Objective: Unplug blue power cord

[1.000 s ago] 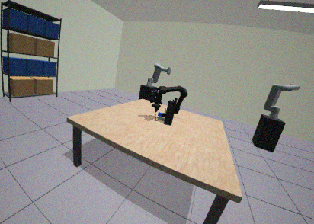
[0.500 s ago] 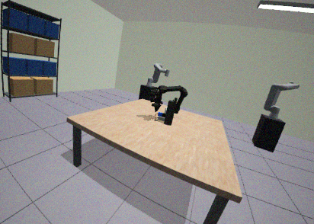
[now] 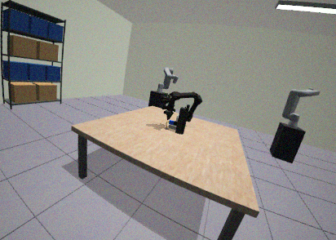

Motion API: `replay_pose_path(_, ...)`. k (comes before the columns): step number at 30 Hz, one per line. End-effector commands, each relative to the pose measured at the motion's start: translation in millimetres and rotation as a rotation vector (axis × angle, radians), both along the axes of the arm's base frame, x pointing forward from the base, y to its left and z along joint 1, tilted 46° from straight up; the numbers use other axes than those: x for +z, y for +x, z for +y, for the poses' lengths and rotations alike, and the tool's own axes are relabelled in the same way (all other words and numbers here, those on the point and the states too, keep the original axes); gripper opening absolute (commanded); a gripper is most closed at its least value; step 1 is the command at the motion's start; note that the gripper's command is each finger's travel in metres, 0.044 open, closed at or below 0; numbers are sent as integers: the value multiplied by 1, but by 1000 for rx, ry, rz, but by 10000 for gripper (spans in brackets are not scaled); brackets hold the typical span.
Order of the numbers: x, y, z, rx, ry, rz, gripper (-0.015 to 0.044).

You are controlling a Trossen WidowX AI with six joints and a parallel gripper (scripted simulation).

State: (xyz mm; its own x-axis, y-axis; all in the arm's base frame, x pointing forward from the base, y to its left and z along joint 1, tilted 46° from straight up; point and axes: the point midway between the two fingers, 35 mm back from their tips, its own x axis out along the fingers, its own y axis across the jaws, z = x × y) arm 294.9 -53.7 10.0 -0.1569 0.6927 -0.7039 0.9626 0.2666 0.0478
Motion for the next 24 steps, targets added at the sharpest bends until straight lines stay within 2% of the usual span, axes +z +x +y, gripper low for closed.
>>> replay_pose_path(1,5,-3,6,-5,6,7,160)
replay_pose_path(24,15,-10,23,-5,7,7,160)
